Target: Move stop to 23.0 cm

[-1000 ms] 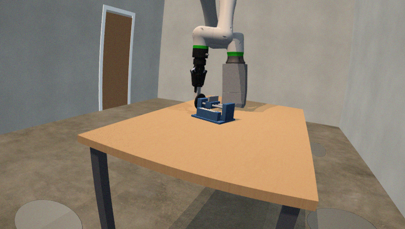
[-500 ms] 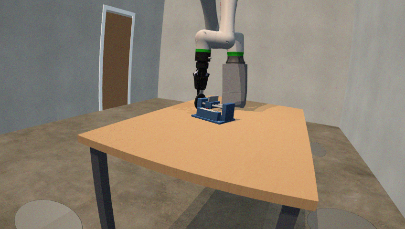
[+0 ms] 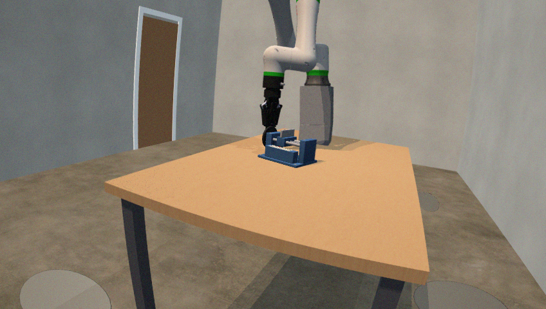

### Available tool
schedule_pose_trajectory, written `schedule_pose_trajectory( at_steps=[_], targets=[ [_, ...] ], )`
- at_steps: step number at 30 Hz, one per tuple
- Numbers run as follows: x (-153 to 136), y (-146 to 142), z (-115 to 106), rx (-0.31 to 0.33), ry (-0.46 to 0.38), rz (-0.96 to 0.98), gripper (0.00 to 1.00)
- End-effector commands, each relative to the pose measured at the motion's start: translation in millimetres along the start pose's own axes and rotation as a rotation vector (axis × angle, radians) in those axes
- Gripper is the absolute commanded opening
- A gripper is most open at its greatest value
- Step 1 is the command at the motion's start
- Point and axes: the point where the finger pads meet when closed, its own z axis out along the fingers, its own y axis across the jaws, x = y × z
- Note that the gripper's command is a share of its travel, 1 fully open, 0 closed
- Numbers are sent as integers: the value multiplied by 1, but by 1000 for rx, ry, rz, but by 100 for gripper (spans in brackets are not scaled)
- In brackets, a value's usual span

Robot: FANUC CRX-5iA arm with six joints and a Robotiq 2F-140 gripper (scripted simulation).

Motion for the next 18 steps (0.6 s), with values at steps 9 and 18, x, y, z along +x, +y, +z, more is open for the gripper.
schedule_pose_trajectory(
  at_steps=[9,18],
  targets=[
    [0,-8,14,0,0,0,4],
    [0,-17,21,0,0,0,4]
  ],
)
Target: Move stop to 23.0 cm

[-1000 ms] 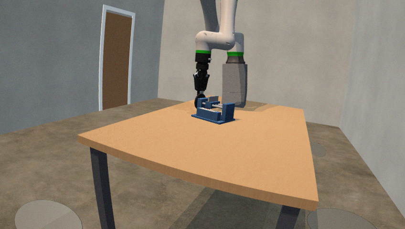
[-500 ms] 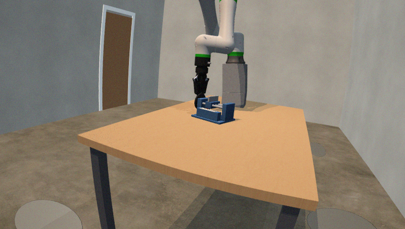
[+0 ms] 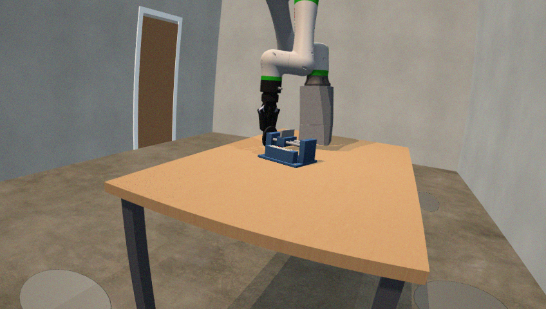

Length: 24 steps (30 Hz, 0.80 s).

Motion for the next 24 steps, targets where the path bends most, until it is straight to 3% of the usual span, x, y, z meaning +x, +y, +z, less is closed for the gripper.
schedule_pose_trajectory(
  at_steps=[1,24],
  targets=[
    [0,-4,2,0,0,0,4],
    [0,-25,5,0,0,0,4]
  ],
)
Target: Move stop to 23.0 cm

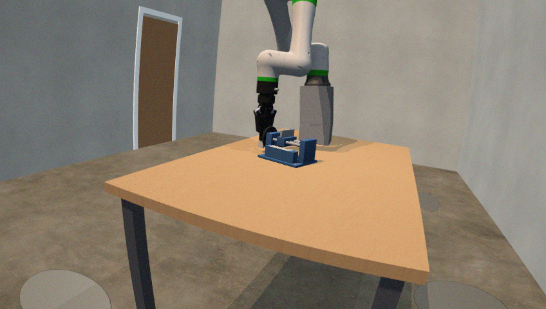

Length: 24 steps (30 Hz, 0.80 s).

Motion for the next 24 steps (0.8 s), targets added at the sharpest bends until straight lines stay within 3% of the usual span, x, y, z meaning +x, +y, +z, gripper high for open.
schedule_pose_trajectory(
  at_steps=[1,24],
  targets=[
    [0,-3,0,1,0,0,4],
    [0,-14,-5,1,0,0,4]
  ],
)
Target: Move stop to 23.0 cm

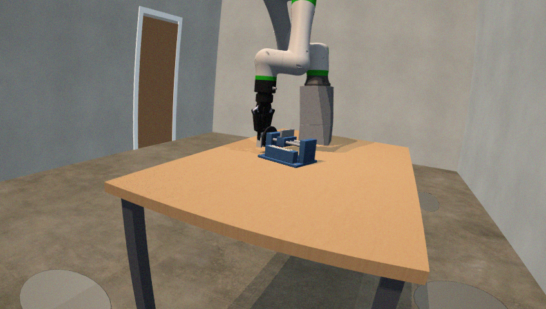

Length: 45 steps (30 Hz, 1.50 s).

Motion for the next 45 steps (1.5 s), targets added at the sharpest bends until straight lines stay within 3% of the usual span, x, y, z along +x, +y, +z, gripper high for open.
schedule_pose_trajectory(
  at_steps=[1,45],
  targets=[
    [0,-1,-1,1,0,0,4],
    [0,-6,-5,1,0,0,4]
  ],
)
